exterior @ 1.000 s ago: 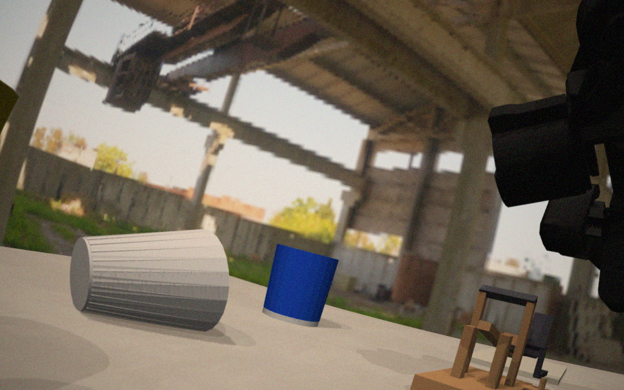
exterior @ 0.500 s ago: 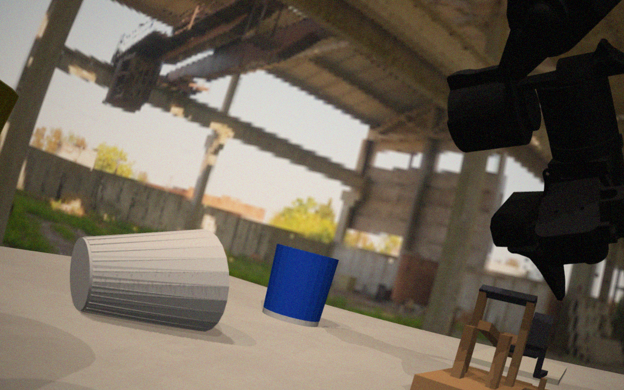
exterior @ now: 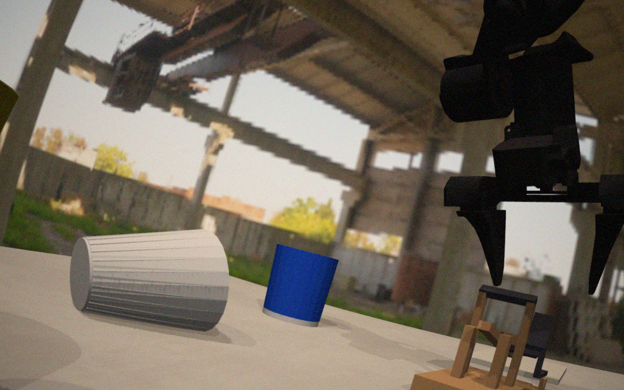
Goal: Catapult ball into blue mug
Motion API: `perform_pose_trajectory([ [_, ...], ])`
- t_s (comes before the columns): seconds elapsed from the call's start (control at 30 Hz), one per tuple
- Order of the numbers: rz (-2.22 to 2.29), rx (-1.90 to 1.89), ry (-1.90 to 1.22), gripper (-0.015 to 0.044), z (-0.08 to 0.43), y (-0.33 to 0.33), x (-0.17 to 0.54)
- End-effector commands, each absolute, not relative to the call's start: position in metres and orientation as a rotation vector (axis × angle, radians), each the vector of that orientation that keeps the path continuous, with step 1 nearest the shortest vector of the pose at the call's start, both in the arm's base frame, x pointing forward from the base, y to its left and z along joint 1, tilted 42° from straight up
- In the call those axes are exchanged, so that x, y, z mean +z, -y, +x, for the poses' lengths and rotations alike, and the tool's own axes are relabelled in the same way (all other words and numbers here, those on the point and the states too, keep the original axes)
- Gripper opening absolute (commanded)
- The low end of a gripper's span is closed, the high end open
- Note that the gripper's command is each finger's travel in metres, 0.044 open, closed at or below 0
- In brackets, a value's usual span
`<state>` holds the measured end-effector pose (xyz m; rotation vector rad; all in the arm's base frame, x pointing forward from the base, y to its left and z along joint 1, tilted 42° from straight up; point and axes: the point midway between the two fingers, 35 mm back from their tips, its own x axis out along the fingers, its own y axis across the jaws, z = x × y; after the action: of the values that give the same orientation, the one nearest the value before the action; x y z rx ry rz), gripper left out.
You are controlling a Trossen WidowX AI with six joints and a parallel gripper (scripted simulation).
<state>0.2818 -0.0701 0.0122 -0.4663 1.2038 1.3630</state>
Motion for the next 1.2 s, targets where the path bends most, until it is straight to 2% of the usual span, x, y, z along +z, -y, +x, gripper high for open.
perform_pose_trajectory([
  [0.0, -0.433, 1.36, -1.081, 0.044, 0.295, 0.077, 0.014],
  [0.23, -0.399, 1.335, -0.901, 0.044, 0.315, 0.091, 0.016],
  [0.37, -0.399, 1.335, -0.901, 0.044, 0.315, 0.089, 0.014],
  [0.5, -0.398, 1.335, -0.899, 0.044, 0.315, 0.061, -0.017],
  [1.17, -0.398, 1.335, -0.899, 0.044, 0.316, 0.042, -0.038],
])
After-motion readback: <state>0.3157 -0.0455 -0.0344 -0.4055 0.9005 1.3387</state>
